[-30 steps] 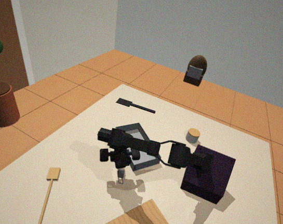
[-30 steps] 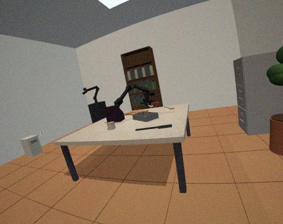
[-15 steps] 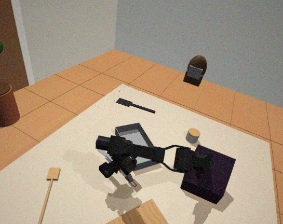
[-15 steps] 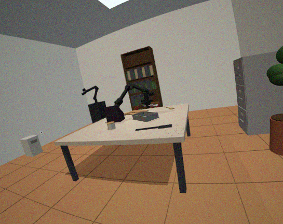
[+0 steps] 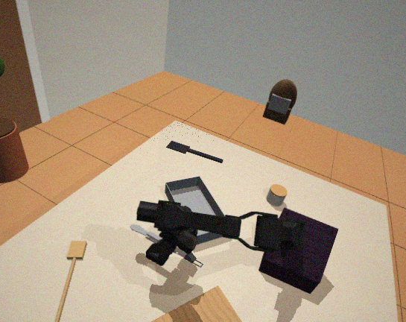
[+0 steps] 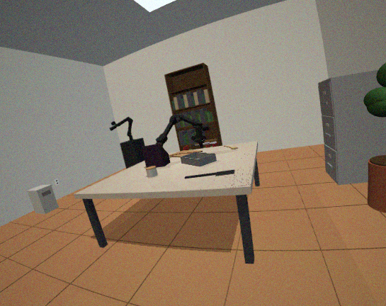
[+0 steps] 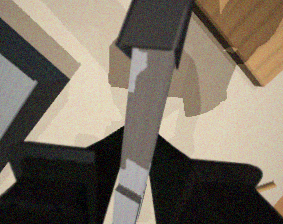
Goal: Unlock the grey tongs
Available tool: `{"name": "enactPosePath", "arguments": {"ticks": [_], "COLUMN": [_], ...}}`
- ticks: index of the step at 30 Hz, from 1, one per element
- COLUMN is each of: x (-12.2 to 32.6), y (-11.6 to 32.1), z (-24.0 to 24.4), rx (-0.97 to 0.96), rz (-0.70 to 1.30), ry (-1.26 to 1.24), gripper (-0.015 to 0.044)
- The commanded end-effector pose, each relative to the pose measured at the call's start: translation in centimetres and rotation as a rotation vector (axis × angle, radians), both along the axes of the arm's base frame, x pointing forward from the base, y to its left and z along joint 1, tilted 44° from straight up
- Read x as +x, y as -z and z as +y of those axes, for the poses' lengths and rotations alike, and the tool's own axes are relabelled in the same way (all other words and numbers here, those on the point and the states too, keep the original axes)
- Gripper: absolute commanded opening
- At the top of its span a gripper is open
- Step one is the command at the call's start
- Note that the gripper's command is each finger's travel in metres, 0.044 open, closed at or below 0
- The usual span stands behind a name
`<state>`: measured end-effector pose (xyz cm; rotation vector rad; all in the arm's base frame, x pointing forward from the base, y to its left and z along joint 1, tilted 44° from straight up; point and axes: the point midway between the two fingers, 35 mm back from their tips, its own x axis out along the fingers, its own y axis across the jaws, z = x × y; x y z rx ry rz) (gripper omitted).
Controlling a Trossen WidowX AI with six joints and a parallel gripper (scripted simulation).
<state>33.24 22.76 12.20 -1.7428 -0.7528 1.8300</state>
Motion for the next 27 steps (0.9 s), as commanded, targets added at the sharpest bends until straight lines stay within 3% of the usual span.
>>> {"name": "enactPosePath", "arguments": {"ticks": [1, 27], "x": [-0.4, -11.6], "y": [-0.6, -6.6], "z": [0.6, 9.2], "rx": [-0.003, -0.102], "rz": [0.001, 0.282], "ry": [0.008, 0.312], "gripper": [-0.015, -0.015]}}
